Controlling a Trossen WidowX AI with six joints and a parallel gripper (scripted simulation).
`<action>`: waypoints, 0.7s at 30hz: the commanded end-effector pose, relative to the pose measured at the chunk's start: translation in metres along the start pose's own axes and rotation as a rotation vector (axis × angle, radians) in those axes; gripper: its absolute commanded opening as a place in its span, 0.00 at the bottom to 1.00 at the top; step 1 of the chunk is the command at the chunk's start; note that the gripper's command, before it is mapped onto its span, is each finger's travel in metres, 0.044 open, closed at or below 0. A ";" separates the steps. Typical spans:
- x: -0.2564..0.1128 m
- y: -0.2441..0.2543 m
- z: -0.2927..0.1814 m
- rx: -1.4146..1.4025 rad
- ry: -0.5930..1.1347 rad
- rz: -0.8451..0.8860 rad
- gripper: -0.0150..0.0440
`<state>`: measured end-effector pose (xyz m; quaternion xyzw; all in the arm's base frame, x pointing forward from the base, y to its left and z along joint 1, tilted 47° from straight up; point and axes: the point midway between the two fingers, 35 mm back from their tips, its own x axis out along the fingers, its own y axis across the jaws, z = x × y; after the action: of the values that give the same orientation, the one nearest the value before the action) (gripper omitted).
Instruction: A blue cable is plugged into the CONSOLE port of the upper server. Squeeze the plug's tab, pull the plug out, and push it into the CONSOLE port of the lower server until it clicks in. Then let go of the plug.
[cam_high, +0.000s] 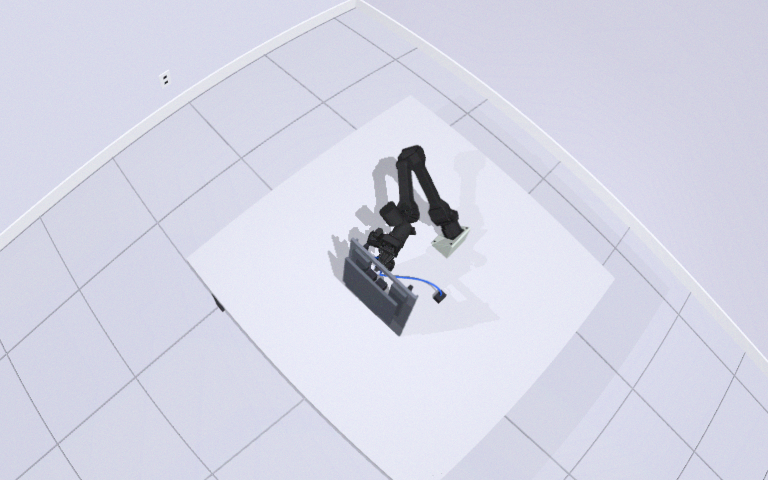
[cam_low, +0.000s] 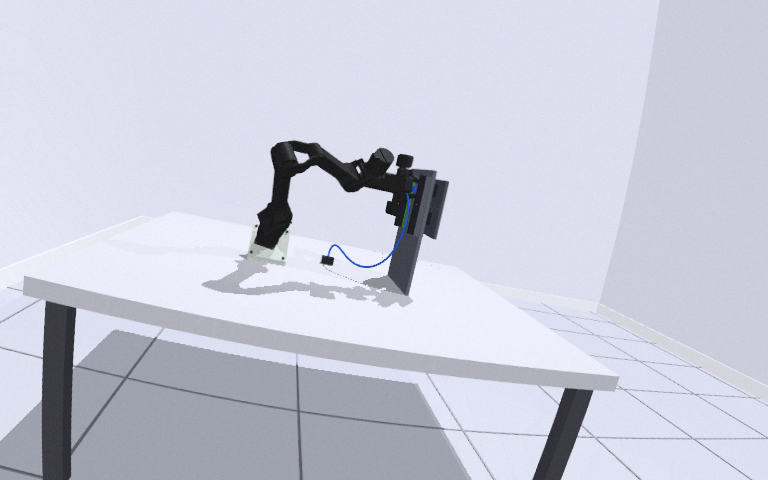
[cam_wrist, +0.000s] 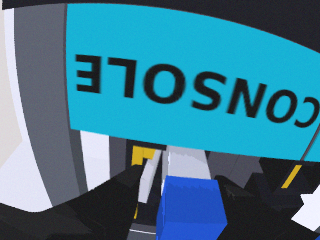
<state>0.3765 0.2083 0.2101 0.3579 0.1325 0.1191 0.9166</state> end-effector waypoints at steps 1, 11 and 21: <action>0.000 -0.001 0.001 0.000 -0.002 -0.003 0.49; 0.000 -0.001 0.001 0.000 -0.002 -0.003 0.38; 0.000 -0.001 0.001 0.000 -0.002 -0.003 0.26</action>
<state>0.3764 0.2085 0.2103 0.3580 0.1324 0.1196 0.9165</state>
